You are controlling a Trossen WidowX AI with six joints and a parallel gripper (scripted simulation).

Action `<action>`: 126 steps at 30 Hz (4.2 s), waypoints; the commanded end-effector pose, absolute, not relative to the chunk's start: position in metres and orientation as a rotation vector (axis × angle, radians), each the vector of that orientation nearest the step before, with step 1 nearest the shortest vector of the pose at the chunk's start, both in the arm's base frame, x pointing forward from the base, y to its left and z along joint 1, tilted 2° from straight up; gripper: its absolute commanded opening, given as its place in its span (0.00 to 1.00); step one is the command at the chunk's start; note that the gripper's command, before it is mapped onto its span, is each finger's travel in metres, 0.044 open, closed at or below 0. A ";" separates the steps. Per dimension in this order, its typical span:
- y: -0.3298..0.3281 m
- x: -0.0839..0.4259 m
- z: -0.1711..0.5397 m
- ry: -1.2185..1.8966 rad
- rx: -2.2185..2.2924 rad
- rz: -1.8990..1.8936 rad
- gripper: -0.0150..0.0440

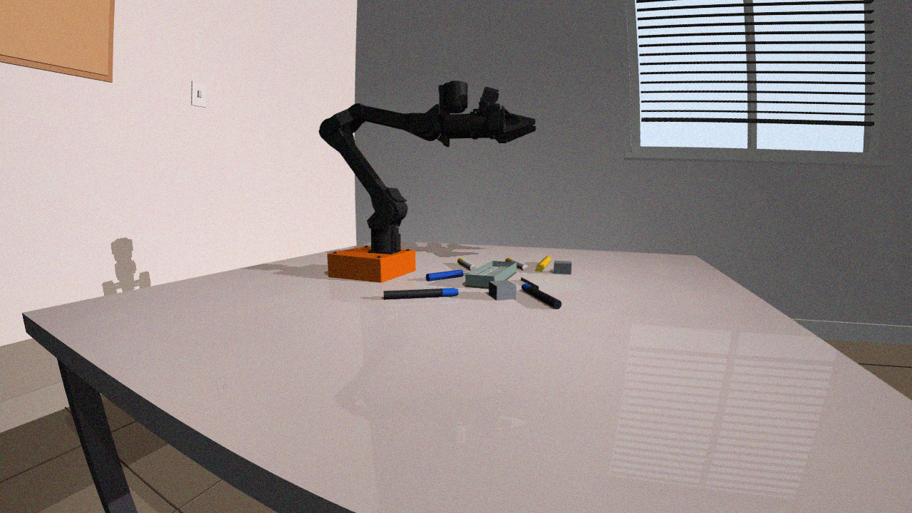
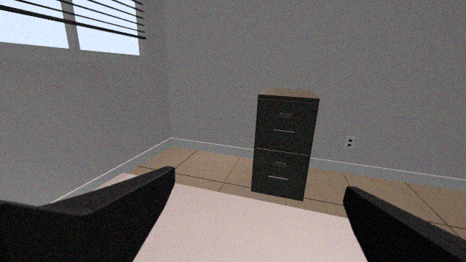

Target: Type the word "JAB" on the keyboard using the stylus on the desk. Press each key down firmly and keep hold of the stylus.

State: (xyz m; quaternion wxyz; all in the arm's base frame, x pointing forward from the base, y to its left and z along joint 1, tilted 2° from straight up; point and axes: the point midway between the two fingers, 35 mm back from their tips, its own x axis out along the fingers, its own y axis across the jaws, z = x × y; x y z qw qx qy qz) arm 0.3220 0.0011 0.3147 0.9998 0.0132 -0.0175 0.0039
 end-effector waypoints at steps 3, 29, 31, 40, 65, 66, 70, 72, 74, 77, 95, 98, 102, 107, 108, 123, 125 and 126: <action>0.005 0.333 0.292 0.074 0.048 0.016 0.87; 0.046 0.287 0.036 1.511 0.142 -0.127 0.25; 0.046 0.287 0.036 1.511 0.142 -0.127 0.25; -0.015 0.277 0.035 1.511 0.138 -0.132 0.25; -0.074 0.265 0.035 1.512 0.133 -0.137 0.25; -0.069 0.261 0.034 1.512 0.133 -0.136 0.25; -0.046 0.242 0.033 1.514 0.135 -0.135 0.25; -0.046 0.242 0.033 1.514 0.135 -0.135 0.25; -0.046 0.242 0.033 1.514 0.135 -0.135 0.25; -0.046 0.242 0.033 1.514 0.135 -0.135 0.25; 0.026 0.254 0.034 1.513 0.141 -0.129 0.25; 0.026 0.255 0.043 1.513 0.141 -0.129 0.25; 0.026 0.252 0.091 1.513 0.141 -0.129 0.25; 0.026 0.254 0.088 1.505 0.140 -0.123 0.25; 0.026 0.255 0.087 1.502 0.140 -0.121 0.25; 0.020 0.232 0.069 1.459 0.636 -0.859 0.51; 0.018 0.227 0.066 1.401 0.737 -1.037 0.51; 0.017 0.224 0.064 1.364 0.785 -1.125 0.51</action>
